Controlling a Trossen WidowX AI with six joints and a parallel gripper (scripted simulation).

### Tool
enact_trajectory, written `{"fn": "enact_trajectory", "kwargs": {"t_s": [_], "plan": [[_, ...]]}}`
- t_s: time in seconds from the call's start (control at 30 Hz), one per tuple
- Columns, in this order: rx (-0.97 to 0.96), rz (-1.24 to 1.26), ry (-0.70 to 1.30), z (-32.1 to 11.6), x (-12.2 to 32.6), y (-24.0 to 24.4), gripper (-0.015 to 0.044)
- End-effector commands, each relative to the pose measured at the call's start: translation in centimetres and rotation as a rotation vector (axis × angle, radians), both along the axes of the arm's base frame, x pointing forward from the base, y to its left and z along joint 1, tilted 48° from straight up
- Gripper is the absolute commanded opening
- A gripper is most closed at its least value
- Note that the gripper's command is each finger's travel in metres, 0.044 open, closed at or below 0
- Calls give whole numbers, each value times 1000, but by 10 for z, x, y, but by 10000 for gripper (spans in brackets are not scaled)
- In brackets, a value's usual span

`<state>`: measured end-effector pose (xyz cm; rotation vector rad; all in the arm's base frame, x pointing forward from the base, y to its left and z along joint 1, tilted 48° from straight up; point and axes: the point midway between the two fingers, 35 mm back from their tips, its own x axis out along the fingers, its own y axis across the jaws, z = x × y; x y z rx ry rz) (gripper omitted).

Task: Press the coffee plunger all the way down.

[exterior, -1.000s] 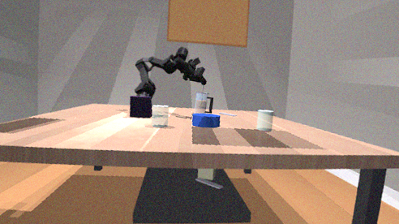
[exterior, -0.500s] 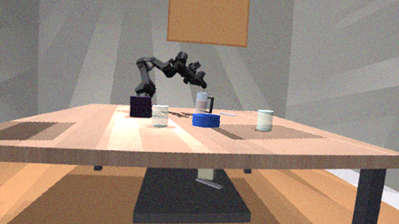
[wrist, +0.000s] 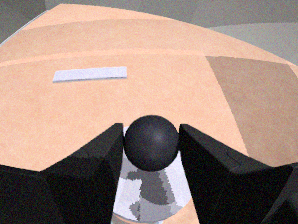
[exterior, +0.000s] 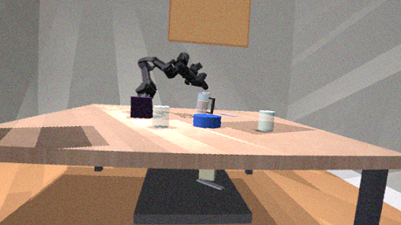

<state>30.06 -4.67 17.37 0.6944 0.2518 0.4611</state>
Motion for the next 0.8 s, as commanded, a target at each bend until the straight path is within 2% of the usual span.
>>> {"fn": "enact_trajectory", "kwargs": {"t_s": [0.0, 0.57, 0.77], "plan": [[12, 13, 11, -3, 1, 3, 117], [3, 1, 1, 0, 1, 0, 117], [3, 1, 1, 0, 1, 0, 275]]}}
